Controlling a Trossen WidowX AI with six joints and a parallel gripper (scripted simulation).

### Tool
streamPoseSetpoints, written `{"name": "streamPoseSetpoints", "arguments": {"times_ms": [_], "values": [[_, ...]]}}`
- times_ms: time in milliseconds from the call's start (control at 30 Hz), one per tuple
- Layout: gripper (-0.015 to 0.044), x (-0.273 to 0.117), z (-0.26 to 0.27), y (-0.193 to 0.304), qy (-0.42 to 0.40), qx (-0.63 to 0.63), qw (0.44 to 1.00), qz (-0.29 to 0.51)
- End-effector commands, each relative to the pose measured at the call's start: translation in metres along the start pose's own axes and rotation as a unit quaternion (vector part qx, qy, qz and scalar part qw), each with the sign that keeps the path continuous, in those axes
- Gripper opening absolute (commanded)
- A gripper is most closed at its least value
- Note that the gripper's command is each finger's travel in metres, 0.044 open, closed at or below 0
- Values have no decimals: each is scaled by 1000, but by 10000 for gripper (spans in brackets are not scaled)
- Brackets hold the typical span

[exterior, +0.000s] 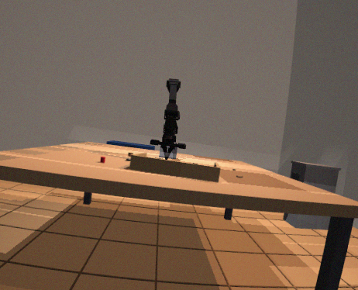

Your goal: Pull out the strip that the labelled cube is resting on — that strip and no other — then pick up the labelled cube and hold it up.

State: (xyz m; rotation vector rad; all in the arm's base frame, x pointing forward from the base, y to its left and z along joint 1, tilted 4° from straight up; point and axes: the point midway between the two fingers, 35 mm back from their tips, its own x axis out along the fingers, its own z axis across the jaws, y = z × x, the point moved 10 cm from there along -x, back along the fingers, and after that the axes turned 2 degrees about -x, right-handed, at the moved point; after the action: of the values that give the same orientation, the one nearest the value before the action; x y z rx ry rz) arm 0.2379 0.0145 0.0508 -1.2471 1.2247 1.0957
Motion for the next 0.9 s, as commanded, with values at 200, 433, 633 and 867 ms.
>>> {"name": "streamPoseSetpoints", "arguments": {"times_ms": [200,433,633,867], "values": [[0,5,0,20,0,-1,1000,20],[0,5,0,27,0,-1,1000,20],[0,5,1,33,0,-1,1000,21],[0,4,1,39,0,-1,1000,21]]}}
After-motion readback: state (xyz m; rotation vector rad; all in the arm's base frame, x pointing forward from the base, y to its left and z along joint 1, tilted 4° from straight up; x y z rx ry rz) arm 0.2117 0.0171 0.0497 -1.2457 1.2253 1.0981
